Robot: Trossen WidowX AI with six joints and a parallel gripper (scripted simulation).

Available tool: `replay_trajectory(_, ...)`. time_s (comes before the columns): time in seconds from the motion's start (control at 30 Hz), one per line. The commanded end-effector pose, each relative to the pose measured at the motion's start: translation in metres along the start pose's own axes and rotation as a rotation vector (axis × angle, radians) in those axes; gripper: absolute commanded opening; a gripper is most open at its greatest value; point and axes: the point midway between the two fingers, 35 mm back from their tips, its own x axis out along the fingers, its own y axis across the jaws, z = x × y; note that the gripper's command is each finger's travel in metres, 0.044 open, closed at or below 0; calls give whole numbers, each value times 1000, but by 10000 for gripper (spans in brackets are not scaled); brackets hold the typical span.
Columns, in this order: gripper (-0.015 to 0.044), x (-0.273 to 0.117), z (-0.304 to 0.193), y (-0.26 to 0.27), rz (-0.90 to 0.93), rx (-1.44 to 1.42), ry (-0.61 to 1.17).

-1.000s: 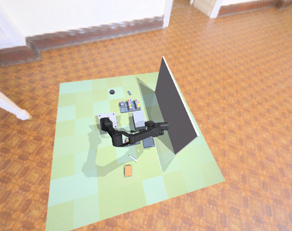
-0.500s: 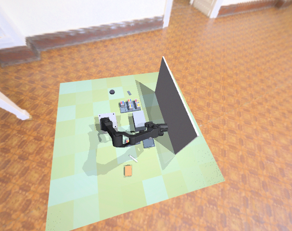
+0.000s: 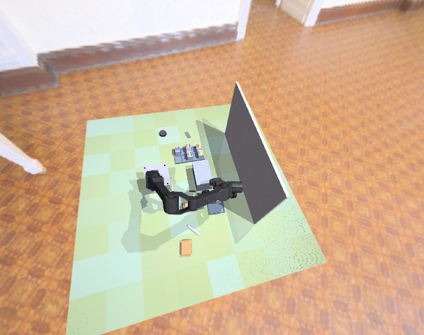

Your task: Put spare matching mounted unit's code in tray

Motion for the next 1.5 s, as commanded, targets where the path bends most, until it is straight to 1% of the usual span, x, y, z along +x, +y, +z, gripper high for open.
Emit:
replay_trajectory(0.0,0,4,1,0,-1,-6,-3)
replay_trajectory(1.43,0,46,-2,8,0,-7,9)
replay_trajectory(1.47,26,43,-3,7,0,-1,11)
